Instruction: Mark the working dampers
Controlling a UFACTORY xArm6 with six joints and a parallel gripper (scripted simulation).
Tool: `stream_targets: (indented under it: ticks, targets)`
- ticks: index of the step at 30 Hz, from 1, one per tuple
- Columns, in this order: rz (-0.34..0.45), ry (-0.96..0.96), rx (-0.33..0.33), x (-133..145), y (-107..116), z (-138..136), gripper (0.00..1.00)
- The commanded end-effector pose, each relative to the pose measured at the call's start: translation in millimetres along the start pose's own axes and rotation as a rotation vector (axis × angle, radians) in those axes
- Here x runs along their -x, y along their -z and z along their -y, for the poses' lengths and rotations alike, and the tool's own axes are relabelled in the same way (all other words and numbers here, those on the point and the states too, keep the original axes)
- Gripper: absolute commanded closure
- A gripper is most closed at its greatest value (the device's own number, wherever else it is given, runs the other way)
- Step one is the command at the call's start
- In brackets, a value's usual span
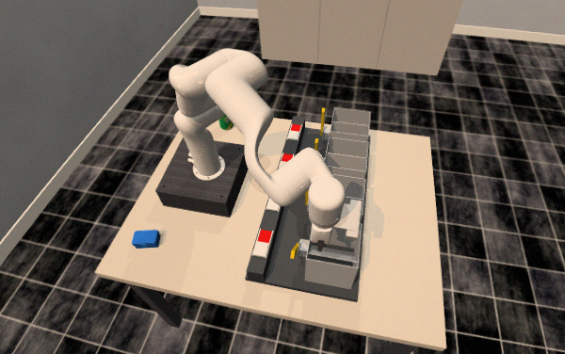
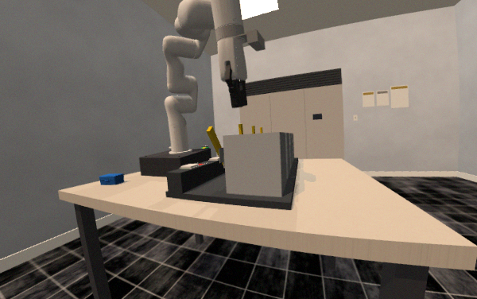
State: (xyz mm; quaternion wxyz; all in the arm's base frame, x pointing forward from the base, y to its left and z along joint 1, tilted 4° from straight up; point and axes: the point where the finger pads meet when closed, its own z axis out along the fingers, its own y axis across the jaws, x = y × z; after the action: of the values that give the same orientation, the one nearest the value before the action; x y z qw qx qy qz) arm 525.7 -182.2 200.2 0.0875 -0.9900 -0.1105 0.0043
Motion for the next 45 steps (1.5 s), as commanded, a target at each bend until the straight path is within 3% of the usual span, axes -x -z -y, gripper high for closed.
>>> stream_targets:
  ticks: [1,3,5,45]
  targets:
    - [-0.007,-0.013,0.170,-25,7,24,0.61]
    - [-0.016,-0.010,0.229,-36,11,36,0.61]
    - [-0.020,-0.009,0.245,-40,12,39,0.61]
    - [-0.020,-0.008,0.245,-40,12,39,0.61]
